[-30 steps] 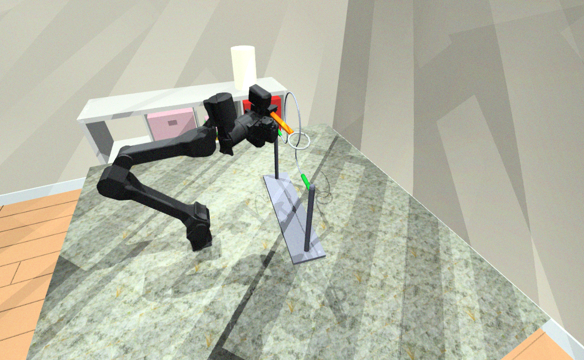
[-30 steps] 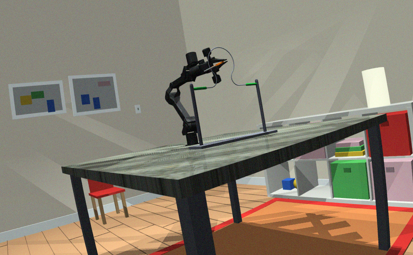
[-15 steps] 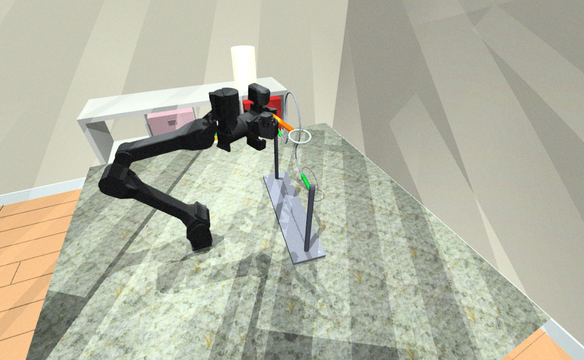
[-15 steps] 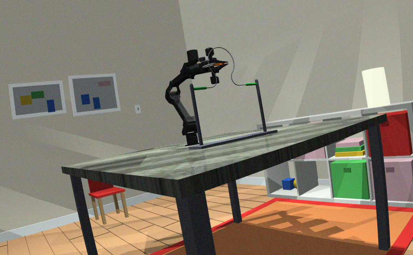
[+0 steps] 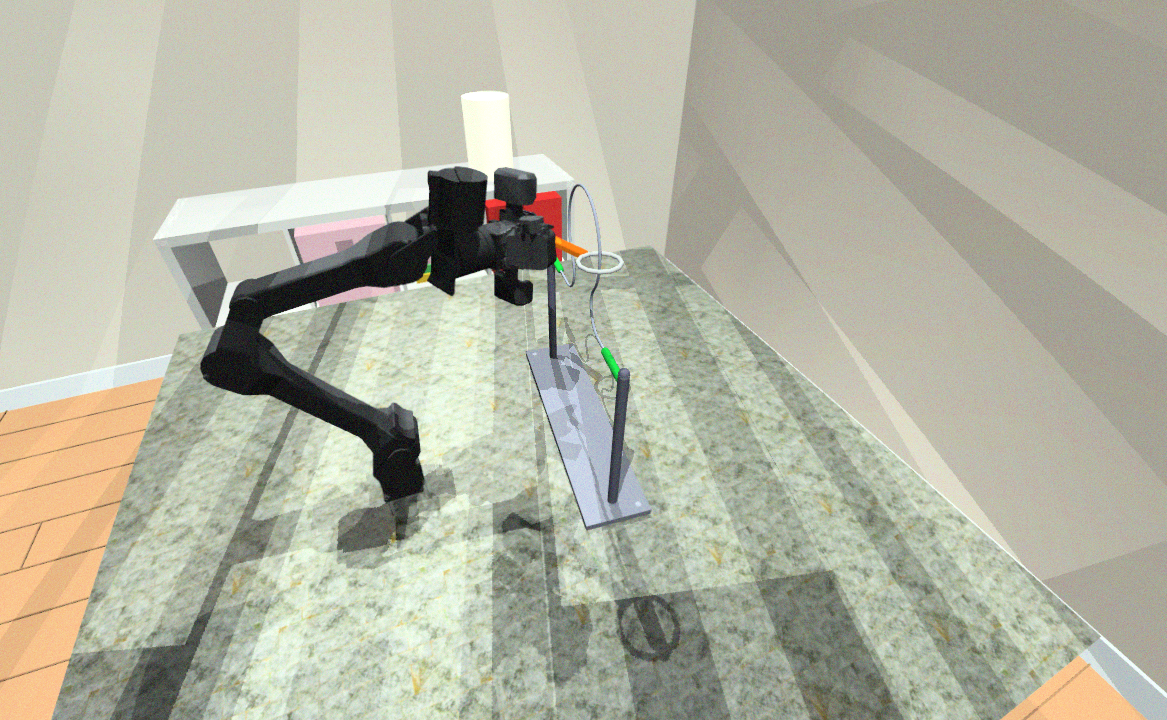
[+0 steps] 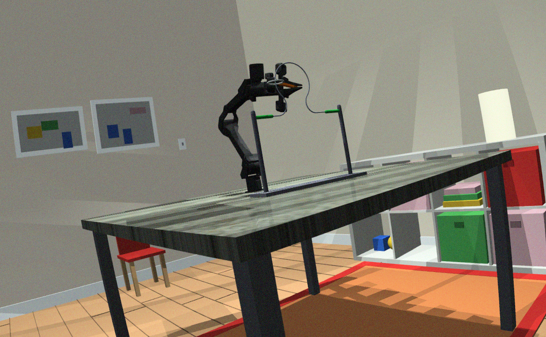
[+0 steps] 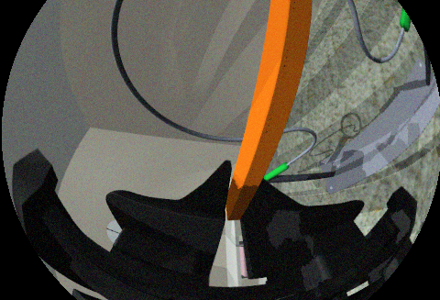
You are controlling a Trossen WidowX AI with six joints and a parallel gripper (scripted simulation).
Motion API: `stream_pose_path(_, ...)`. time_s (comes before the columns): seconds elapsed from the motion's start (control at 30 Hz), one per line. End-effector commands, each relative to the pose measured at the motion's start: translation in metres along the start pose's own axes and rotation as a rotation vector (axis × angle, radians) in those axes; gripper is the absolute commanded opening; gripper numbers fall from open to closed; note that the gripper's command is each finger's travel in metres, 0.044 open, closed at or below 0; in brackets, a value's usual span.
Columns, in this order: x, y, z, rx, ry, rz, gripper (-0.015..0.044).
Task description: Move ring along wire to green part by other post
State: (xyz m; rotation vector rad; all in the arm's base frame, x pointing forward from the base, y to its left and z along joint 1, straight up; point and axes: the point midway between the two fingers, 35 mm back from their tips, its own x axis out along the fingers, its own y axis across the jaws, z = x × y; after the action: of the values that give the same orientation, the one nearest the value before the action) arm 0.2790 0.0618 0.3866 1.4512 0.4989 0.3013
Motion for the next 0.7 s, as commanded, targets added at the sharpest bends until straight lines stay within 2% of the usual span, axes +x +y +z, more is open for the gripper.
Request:
stream_pose_path(0.0,0.000,-0.001,0.001,-0.043,-0.009,-0.025,-0.0150)
stream_pose_path(0.67,0.000,-0.012,0.002,-0.253,-0.037,-0.183,-0.0150)
